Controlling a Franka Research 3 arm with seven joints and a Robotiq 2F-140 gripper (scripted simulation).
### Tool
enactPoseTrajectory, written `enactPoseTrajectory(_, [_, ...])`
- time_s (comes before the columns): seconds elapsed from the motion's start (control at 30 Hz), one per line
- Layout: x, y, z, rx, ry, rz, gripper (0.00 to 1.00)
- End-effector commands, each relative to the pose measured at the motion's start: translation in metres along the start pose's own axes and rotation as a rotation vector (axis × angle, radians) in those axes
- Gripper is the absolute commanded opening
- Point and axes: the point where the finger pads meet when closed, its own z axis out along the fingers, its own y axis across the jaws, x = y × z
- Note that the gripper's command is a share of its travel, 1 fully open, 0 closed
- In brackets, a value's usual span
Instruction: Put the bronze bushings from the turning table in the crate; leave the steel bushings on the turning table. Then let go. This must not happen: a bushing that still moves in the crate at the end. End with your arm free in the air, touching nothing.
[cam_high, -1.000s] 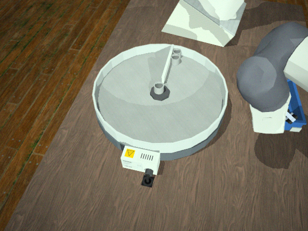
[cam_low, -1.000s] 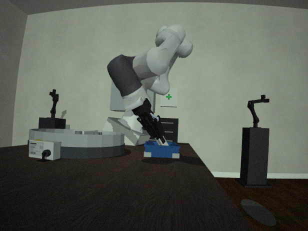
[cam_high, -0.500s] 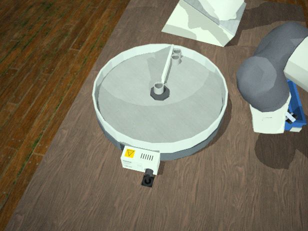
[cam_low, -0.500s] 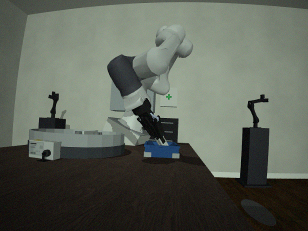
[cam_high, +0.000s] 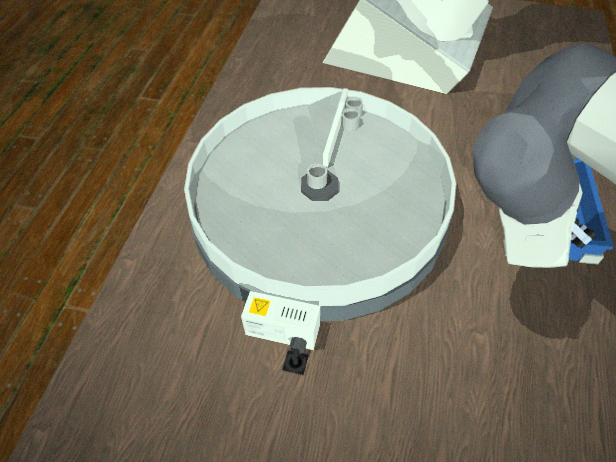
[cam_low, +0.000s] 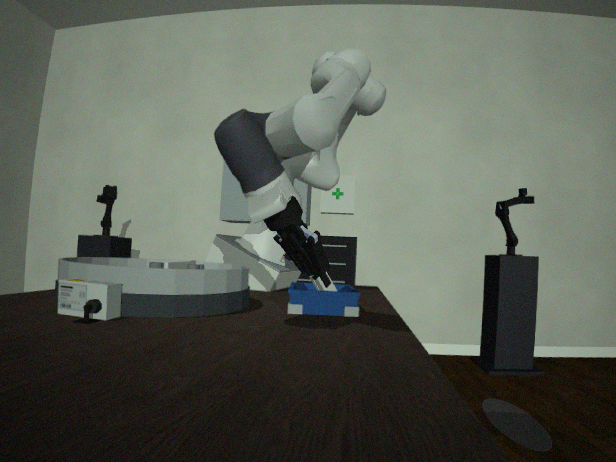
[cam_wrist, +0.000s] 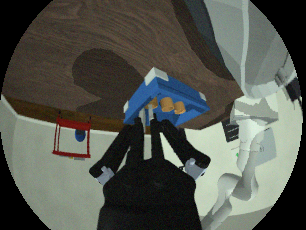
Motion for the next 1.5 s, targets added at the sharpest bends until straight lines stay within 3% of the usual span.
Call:
enactPoseTrajectory(0.0, [0.000,-0.001,0.000,0.001,0.002,-0.007,0.07])
enactPoseTrajectory(0.83, [-0.053,0.001,-0.063,0.001,0.002,-0.007,0.07])
enactPoseTrajectory(1.47, [-0.056,0.001,-0.067,0.001,0.002,-0.007,0.07])
